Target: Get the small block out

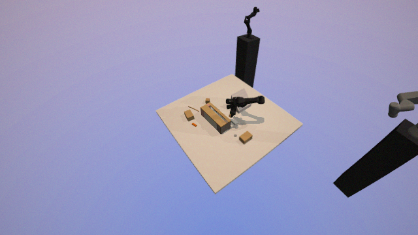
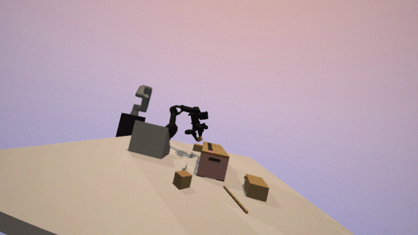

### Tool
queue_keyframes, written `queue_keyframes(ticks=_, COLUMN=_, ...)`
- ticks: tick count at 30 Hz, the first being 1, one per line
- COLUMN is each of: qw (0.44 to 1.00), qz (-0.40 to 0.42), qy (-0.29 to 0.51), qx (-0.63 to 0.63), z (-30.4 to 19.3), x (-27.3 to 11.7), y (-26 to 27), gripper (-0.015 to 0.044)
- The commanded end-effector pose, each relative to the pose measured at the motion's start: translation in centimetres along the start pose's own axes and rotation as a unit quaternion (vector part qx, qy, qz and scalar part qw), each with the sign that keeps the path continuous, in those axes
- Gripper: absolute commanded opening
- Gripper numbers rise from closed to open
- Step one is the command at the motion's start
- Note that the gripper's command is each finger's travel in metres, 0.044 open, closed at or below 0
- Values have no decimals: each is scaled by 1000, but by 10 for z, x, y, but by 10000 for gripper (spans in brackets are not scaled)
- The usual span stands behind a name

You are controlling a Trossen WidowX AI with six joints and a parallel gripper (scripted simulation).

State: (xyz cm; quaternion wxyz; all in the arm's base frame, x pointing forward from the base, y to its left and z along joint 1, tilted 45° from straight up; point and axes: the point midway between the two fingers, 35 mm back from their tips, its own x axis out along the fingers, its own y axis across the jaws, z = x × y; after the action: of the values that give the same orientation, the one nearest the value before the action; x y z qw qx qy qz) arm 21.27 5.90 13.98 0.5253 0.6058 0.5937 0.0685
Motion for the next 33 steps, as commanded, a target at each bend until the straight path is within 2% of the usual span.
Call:
queue_keyframes(ticks=1, qw=996, qz=7, qy=3, qx=86, z=1, x=-4, y=5, gripper=0)
queue_keyframes(ticks=9, qw=969, qz=13, qy=10, qx=246, z=1, x=-9, y=8, gripper=0)
queue_keyframes(ticks=17, qw=917, qz=19, qy=19, qx=399, z=1, x=-15, y=11, gripper=0)
queue_keyframes(ticks=33, qw=741, qz=24, qy=41, qx=670, z=2, x=-27, y=18, gripper=0)
